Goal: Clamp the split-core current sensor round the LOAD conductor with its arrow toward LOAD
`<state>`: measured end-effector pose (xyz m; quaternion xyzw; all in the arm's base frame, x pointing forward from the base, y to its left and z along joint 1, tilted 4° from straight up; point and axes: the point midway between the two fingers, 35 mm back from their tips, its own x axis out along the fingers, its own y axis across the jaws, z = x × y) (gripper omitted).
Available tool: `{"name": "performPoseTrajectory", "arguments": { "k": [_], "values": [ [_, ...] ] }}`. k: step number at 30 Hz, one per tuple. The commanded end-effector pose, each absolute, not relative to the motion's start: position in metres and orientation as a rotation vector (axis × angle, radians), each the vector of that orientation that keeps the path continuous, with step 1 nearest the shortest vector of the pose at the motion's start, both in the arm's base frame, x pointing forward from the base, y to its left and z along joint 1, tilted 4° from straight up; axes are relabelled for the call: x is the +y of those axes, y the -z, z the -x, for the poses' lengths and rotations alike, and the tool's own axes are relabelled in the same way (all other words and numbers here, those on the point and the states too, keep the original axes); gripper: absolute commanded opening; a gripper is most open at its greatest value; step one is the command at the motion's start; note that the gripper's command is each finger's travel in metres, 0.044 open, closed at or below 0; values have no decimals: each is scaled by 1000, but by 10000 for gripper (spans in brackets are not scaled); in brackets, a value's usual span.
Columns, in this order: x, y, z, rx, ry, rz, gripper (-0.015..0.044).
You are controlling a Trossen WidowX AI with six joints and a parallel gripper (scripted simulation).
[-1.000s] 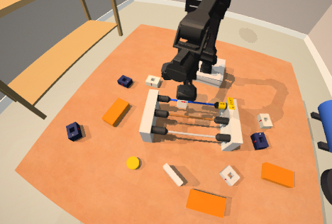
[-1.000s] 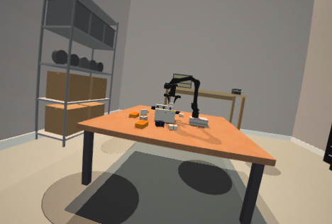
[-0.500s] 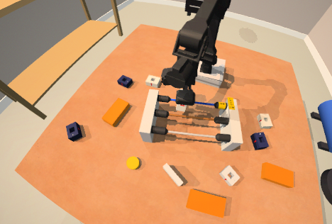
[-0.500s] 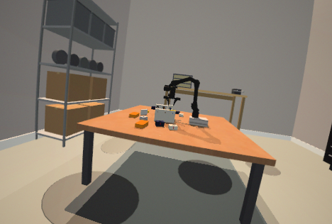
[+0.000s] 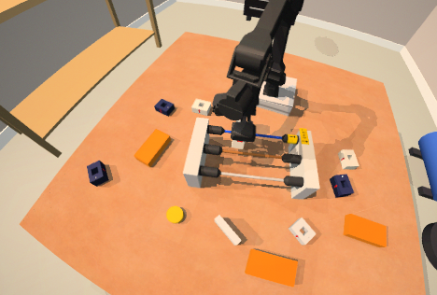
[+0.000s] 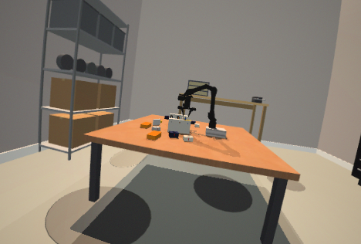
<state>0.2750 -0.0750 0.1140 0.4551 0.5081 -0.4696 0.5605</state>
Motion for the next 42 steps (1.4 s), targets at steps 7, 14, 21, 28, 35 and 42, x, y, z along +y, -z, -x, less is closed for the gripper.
{"name": "performPoseTrajectory", "arguments": {
  "k": [7, 14, 21, 28, 35, 42],
  "values": [
    [-75, -115, -275, 1198, 1107, -1072, 0],
    [-75, -115, -275, 1198, 1107, -1072, 0],
    [-75, -115, -275, 1198, 1107, -1072, 0],
    [-75, -115, -275, 1198, 1107, -1072, 0],
    [-75, -115, -275, 1198, 1107, -1072, 0],
    [-75, -115, -275, 1198, 1107, -1072, 79]
  ]
}}
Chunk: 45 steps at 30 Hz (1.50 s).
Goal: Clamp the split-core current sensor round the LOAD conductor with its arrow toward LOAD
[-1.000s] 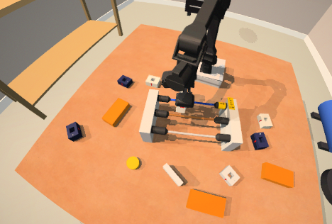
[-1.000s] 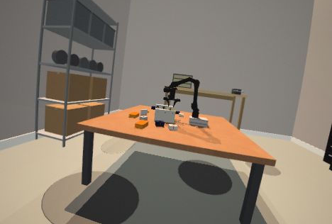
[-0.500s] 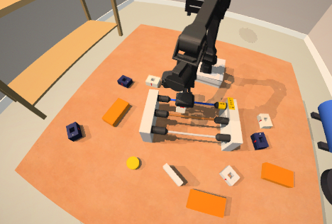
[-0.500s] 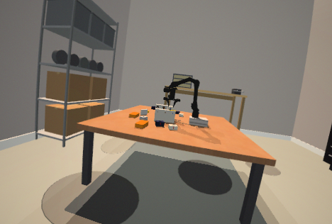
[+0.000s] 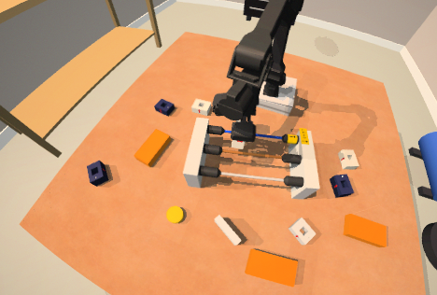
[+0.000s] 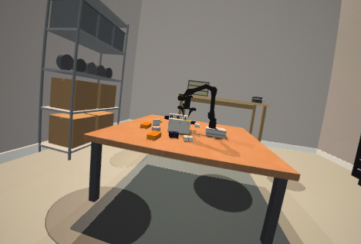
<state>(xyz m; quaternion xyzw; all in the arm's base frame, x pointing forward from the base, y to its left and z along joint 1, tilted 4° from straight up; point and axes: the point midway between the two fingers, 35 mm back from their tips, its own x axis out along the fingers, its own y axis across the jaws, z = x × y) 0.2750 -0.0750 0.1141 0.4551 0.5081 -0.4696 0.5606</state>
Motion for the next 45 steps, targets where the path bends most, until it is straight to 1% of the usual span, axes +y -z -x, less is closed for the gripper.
{"name": "performPoseTrajectory", "arguments": {
  "k": [1, 14, 22, 27, 45],
  "values": [
    [-75, -115, -275, 1198, 1107, -1072, 105],
    [-75, -115, -275, 1198, 1107, -1072, 440],
    [-75, -112, -275, 1198, 1107, -1072, 440],
    [-80, -72, -276, 1197, 1109, -1067, 440],
    [-81, -52, -277, 1197, 1109, -1067, 440]
  ]
}}
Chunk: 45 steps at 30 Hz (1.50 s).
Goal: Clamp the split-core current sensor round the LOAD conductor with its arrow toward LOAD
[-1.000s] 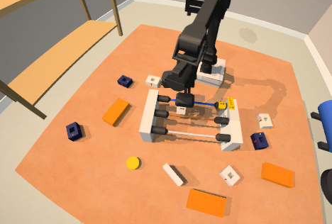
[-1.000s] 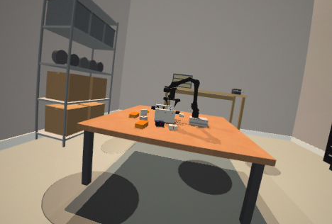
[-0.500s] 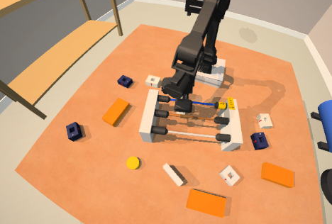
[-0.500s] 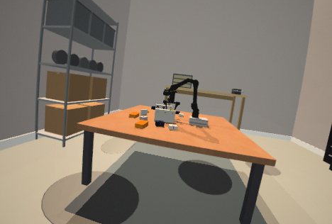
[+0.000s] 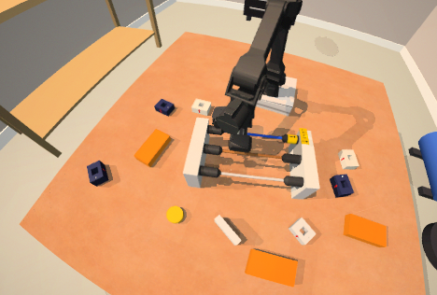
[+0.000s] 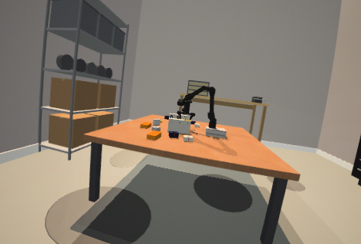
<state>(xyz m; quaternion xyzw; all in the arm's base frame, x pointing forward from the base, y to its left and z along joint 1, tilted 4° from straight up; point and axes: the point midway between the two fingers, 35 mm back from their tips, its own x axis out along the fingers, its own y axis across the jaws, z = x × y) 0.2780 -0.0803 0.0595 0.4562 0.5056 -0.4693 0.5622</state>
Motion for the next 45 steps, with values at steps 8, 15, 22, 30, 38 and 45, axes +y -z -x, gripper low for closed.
{"name": "performPoseTrajectory", "arguments": {
  "k": [8, 15, 22, 30, 38, 45],
  "values": [
    [-81, -42, -277, 1197, 1109, -1067, 440],
    [-81, -46, -278, 1192, 1106, -1074, 400],
    [-81, -46, -278, 1192, 1106, -1074, 353],
    [-81, -46, -278, 1192, 1106, -1074, 300],
    [-81, -46, -278, 1192, 1106, -1074, 129],
    [-81, -46, -278, 1192, 1106, -1074, 0]
  ]
}}
